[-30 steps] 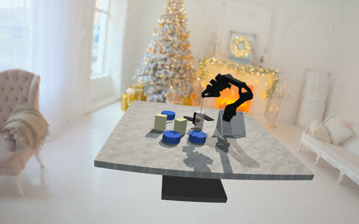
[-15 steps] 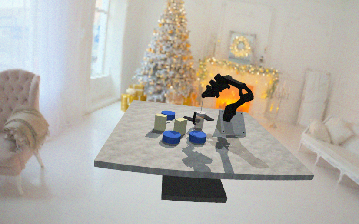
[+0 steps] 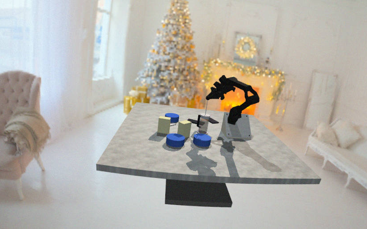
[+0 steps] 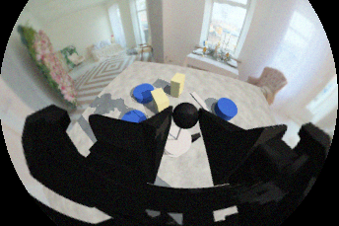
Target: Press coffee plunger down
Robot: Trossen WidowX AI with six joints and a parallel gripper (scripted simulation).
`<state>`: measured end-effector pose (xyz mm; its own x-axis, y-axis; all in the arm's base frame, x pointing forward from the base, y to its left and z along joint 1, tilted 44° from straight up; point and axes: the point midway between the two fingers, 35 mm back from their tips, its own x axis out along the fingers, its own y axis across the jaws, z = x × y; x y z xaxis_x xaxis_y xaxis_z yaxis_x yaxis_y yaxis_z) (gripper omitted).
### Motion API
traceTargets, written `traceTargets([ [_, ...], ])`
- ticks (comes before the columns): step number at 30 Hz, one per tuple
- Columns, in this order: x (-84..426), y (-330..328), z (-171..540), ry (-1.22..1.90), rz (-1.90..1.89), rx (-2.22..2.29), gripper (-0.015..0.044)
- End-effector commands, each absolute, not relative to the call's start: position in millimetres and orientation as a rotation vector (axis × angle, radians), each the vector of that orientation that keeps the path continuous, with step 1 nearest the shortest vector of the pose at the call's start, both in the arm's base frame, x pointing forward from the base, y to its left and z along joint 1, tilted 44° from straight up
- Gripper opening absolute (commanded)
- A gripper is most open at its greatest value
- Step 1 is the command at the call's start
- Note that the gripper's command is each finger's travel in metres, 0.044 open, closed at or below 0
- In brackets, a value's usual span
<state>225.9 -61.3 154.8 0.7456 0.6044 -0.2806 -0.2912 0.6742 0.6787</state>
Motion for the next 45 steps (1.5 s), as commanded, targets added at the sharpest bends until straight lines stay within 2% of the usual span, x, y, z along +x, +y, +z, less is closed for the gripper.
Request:
traceTargets([
  [1, 226, -58, 151, 0.523, 0.532, 0.651, 0.0129],
  [45, 224, -13, 94, 0.540, 0.525, 0.642, 0.0129],
])
